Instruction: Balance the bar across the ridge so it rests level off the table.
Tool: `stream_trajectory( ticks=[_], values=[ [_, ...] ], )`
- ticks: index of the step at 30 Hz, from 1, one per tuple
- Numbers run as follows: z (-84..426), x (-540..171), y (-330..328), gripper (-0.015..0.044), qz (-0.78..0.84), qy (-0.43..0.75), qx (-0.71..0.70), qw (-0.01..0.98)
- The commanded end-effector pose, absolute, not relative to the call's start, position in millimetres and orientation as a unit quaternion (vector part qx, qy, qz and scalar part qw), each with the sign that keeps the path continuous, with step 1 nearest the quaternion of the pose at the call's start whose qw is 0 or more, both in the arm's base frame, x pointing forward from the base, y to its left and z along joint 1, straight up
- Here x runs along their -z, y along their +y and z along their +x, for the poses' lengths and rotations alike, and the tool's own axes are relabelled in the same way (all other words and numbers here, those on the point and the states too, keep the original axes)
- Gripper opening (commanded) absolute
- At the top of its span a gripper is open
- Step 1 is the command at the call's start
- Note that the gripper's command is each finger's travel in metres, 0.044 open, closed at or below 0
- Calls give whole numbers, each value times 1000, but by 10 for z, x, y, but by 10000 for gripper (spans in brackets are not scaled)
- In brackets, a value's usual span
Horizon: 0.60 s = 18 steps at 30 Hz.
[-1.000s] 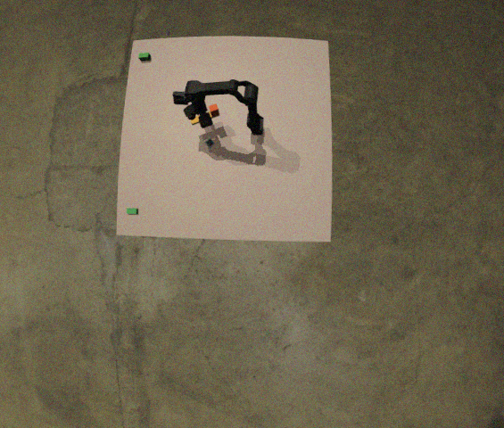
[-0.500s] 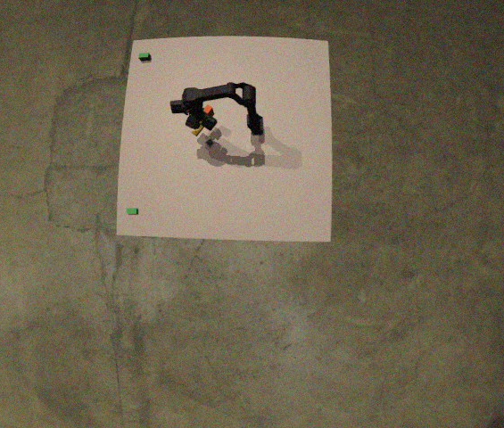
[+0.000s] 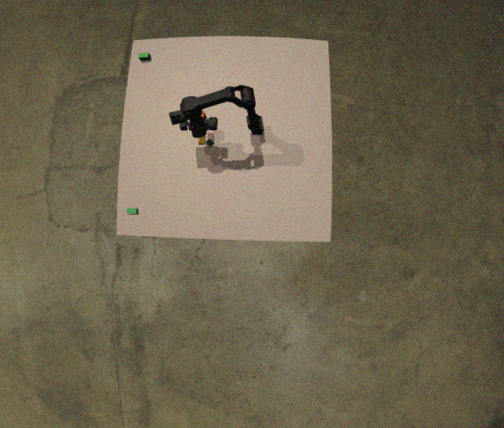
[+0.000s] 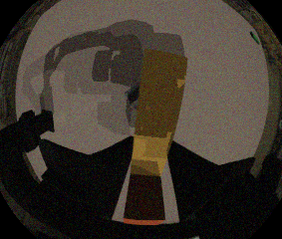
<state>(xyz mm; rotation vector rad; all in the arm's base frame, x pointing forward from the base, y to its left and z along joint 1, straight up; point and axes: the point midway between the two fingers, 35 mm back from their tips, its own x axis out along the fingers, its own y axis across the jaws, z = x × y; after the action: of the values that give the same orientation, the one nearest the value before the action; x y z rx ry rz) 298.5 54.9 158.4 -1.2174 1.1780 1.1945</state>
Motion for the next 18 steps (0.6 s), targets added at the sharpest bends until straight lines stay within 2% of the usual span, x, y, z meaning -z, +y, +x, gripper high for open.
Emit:
stream_trajectory(
  ticks=[1, 18],
  values=[
    [2979, -1595, 647, 0, -542, 453, -528, 472],
    [2664, -1592, 1080, 0, -661, 263, -645, 278]
  ],
)
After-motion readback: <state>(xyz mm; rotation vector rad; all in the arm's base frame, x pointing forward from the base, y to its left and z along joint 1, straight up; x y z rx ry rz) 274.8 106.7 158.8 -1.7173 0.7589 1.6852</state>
